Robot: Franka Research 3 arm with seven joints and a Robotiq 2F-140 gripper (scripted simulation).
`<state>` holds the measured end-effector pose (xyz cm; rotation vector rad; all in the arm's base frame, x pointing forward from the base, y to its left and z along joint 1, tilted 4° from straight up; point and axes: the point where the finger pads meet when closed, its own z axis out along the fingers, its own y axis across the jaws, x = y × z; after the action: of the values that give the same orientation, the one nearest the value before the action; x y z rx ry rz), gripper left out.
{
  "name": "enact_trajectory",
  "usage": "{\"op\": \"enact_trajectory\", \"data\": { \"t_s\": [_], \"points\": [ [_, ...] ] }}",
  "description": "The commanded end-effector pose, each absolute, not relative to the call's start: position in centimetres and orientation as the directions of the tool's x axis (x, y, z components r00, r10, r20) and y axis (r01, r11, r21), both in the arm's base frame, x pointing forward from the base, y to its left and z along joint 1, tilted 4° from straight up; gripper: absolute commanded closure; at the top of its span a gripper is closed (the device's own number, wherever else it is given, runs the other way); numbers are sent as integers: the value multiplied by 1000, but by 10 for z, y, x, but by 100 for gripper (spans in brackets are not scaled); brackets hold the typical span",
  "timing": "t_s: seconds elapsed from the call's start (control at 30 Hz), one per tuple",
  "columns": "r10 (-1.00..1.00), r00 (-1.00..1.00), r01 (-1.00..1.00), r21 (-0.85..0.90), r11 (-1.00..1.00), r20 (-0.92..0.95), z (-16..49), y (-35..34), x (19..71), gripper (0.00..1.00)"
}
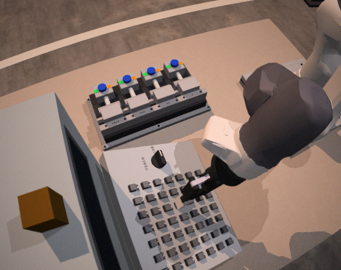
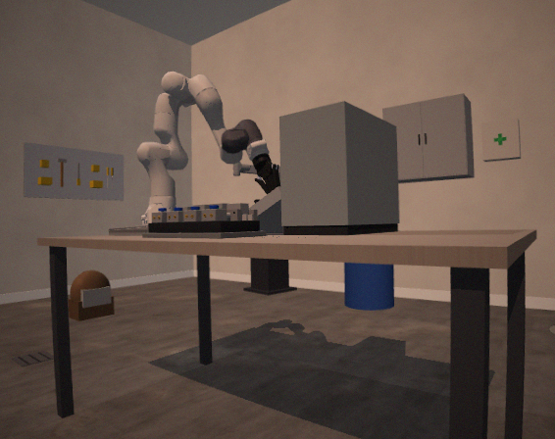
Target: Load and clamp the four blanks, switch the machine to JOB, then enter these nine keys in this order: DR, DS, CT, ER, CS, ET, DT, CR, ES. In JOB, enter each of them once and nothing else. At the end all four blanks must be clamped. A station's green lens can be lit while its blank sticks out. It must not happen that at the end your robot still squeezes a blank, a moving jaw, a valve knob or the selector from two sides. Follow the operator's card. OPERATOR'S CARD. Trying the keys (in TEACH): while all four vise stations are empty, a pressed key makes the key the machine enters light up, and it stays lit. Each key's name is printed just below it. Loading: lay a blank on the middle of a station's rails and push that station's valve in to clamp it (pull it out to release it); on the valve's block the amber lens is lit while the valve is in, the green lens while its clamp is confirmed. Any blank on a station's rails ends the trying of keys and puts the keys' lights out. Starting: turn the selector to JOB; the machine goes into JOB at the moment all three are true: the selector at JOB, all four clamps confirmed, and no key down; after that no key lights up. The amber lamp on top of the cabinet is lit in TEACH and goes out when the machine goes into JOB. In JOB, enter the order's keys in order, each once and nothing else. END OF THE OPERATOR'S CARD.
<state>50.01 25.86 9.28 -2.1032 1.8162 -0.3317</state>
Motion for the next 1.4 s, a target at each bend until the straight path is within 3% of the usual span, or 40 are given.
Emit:
{"op": "enact_trajectory", "data": {
  "t_s": [0.0,1.37],
  "points": [
    [-988,149,-907,-405,-115,-52,93,261,501,100],
    [-988,149,-907,-405,-115,-52,114,258,492,100]
  ]
}}
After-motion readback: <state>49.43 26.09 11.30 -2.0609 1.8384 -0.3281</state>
